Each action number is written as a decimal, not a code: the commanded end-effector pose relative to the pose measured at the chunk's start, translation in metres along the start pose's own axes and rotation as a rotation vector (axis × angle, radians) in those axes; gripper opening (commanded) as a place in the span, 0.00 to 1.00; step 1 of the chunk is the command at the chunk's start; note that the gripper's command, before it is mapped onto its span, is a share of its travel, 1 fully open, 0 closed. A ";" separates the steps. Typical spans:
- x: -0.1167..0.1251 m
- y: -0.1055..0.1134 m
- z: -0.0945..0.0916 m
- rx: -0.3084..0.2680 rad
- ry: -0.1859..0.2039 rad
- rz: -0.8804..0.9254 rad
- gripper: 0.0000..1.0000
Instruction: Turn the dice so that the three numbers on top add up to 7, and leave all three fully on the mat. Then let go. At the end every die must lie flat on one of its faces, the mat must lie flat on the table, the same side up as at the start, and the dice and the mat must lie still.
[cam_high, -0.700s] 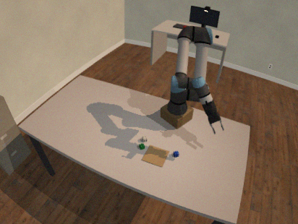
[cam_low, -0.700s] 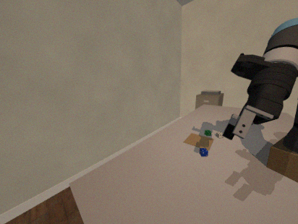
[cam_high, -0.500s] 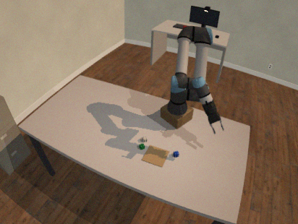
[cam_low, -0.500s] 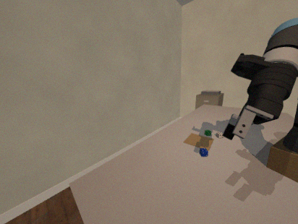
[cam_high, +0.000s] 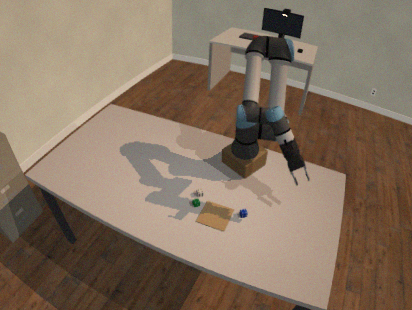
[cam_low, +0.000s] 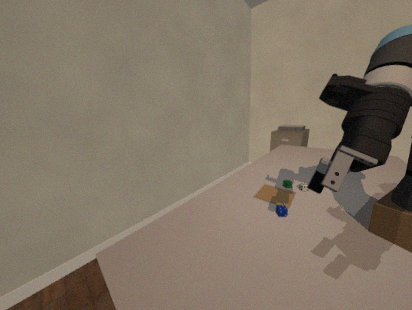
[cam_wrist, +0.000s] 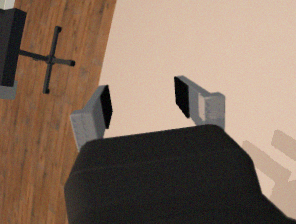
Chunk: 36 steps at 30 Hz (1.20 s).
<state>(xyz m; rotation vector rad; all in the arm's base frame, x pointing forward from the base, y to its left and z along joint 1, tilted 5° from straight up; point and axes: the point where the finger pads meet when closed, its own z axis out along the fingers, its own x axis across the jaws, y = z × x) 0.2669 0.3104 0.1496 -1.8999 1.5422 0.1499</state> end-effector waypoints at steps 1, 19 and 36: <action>0.002 -0.002 0.000 0.002 0.004 0.007 1.00; 0.105 -0.046 -0.016 0.044 0.190 0.359 1.00; 0.241 -0.062 -0.064 0.112 0.411 0.836 1.00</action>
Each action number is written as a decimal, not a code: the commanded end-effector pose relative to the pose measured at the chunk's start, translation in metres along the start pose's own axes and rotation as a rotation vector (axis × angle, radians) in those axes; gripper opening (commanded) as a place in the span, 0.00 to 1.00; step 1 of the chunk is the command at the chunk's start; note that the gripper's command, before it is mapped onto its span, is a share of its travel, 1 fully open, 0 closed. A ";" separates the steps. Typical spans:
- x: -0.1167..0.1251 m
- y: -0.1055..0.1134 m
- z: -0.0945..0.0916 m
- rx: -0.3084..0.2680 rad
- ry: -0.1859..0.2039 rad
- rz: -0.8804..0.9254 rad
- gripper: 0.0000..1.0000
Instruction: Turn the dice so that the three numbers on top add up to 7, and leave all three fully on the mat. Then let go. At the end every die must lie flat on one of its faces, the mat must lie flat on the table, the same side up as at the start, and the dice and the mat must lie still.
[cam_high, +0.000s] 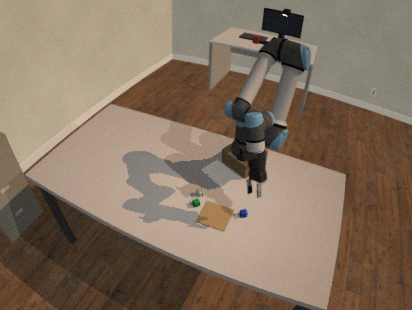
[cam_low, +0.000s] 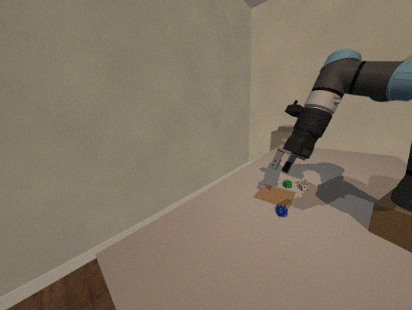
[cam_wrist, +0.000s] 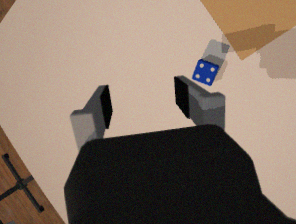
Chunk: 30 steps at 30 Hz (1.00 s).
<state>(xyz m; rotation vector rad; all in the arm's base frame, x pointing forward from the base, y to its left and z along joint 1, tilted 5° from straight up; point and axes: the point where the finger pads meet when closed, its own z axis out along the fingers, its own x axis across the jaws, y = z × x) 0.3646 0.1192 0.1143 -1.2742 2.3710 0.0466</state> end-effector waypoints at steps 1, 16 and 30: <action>0.032 -0.030 -0.001 0.017 0.061 0.136 1.00; 0.146 -0.089 -0.024 0.074 0.247 0.592 1.00; 0.238 -0.106 -0.054 0.114 0.380 0.940 1.00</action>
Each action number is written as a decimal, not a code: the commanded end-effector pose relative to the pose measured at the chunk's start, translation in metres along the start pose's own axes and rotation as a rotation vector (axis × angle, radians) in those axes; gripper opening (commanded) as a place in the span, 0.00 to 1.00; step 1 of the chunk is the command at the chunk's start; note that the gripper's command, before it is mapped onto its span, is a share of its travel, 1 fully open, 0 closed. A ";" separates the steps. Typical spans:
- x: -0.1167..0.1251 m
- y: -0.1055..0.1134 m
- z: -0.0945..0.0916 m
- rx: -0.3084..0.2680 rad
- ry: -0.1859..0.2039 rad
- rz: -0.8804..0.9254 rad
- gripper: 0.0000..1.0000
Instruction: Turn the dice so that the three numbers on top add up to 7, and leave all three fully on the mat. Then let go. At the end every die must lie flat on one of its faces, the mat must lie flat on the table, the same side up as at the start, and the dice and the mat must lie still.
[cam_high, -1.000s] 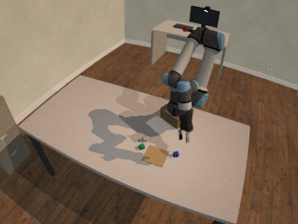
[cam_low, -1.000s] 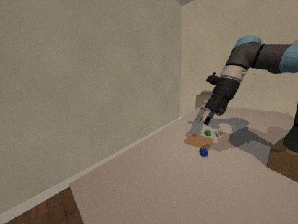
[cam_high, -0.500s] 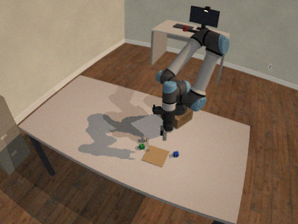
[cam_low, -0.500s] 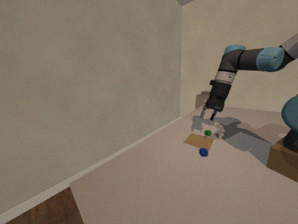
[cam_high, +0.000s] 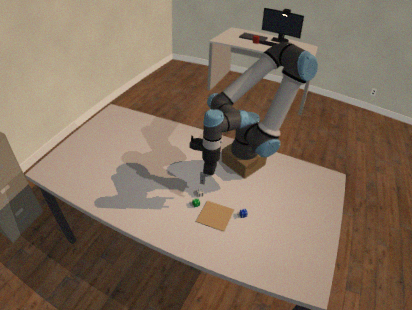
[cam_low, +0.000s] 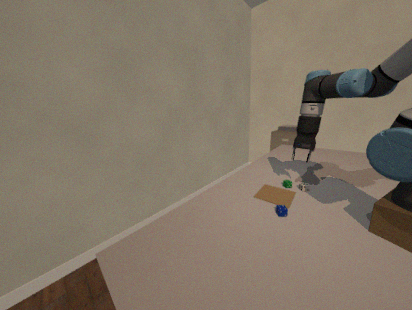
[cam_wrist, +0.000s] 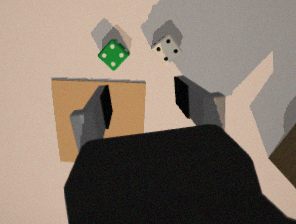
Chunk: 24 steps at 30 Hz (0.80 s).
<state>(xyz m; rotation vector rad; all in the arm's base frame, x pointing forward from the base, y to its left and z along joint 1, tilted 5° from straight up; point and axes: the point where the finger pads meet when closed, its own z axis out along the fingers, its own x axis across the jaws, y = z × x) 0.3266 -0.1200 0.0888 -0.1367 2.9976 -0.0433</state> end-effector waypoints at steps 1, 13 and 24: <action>0.015 -0.024 0.001 0.009 0.038 0.096 1.00; 0.032 -0.043 0.000 0.018 0.072 0.186 1.00; 0.032 -0.043 0.000 0.018 0.072 0.186 1.00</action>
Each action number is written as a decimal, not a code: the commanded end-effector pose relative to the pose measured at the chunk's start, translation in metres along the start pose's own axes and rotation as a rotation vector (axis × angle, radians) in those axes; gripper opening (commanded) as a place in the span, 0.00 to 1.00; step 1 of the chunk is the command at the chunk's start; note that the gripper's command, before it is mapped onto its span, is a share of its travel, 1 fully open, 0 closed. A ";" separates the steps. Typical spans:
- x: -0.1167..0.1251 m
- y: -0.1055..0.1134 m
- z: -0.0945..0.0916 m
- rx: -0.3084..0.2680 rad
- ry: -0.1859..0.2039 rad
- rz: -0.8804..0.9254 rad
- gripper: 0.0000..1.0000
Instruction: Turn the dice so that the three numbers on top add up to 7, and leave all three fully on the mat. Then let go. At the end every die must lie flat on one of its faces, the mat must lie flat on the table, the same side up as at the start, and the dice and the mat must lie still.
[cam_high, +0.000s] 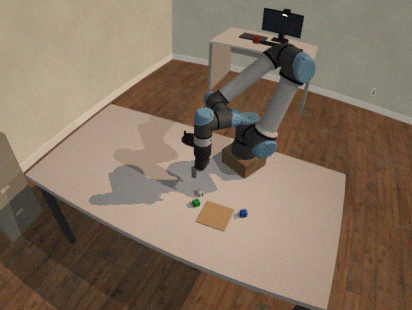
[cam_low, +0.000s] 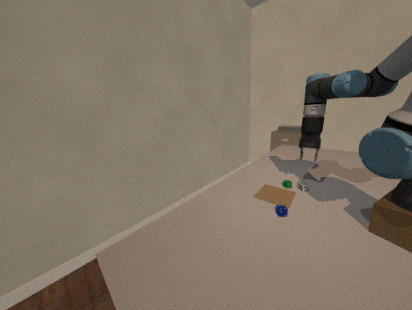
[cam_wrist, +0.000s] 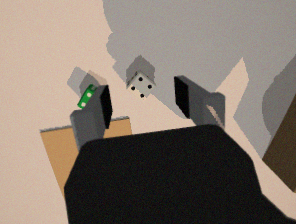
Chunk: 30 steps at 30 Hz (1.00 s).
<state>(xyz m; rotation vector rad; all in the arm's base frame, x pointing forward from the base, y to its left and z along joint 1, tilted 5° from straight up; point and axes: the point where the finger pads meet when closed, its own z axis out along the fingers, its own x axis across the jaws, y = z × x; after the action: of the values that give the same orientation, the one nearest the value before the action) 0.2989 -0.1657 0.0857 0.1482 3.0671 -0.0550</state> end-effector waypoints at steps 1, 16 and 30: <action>0.000 0.000 0.000 0.001 -0.001 0.000 1.00; 0.000 0.000 0.024 0.001 -0.001 0.000 1.00; 0.000 0.000 0.074 0.001 -0.001 0.000 1.00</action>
<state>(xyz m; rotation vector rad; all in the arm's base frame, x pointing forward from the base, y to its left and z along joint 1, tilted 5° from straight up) 0.3019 -0.1669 0.0272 0.1481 3.0679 -0.0520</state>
